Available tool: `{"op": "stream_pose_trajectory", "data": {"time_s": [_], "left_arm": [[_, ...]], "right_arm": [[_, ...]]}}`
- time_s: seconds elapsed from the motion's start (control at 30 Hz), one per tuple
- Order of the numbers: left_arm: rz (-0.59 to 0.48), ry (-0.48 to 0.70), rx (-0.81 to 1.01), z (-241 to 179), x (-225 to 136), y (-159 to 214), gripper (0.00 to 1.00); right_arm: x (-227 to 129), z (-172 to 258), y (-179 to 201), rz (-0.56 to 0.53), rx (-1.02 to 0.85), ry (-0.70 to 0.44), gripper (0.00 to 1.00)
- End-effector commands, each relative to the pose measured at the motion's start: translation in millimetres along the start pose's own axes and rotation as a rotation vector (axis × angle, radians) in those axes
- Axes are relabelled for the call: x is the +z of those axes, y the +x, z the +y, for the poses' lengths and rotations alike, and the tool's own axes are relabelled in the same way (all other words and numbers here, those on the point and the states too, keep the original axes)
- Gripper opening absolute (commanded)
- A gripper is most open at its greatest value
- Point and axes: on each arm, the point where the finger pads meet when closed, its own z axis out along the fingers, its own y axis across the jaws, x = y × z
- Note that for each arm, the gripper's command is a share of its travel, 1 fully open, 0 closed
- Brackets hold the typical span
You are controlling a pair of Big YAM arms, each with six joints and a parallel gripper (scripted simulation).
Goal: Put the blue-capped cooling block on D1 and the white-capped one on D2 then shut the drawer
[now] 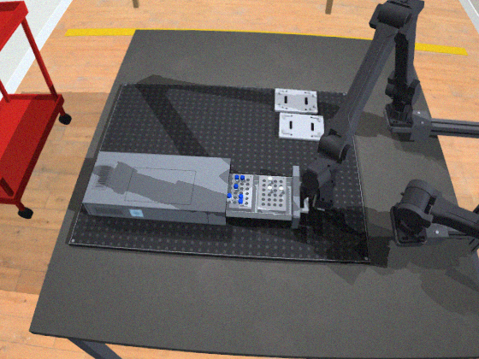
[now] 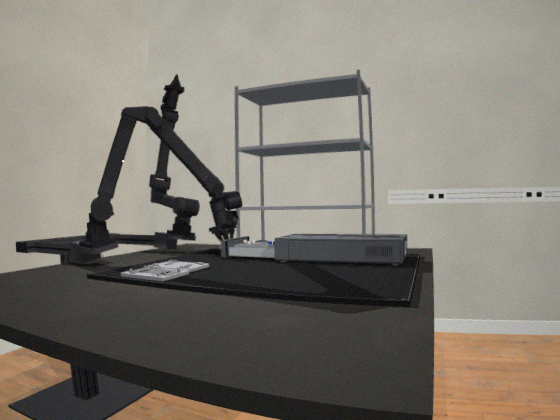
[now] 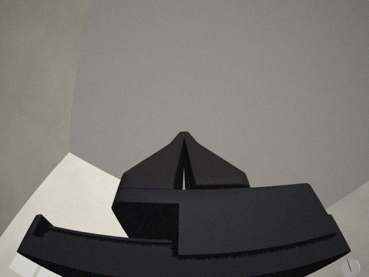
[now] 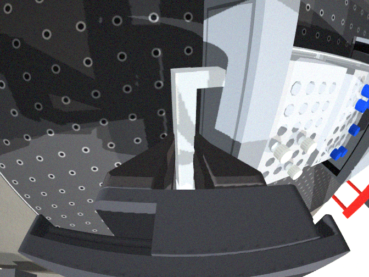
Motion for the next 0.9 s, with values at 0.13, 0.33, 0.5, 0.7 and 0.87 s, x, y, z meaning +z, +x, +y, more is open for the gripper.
{"op": "stream_pose_trajectory", "data": {"time_s": [0.13,0.33,0.5,0.7,0.87], "left_arm": [[0.034,0.001,0.008,-2.4,8.1,22.6,0.0],[0.034,0.001,0.008,-2.4,8.1,22.6,0.0],[0.034,0.001,0.008,-2.4,8.1,22.6,0.0],[0.034,0.001,0.008,-2.4,8.1,22.6,0.0],[0.034,0.001,0.008,-2.4,8.1,22.6,0.0]], "right_arm": [[1.6,19.4,-7.8,-0.006,-0.006,-0.015,0.0],[-0.7,19.8,-8.7,-0.011,-0.004,-0.011,0.0],[2.3,22.7,-8.1,-0.007,-0.006,-0.014,0.0],[0.3,23.3,-8.9,-0.011,-0.004,-0.011,0.0],[-1.1,24.2,-9.2,-0.013,-0.003,-0.009,0.0]]}}
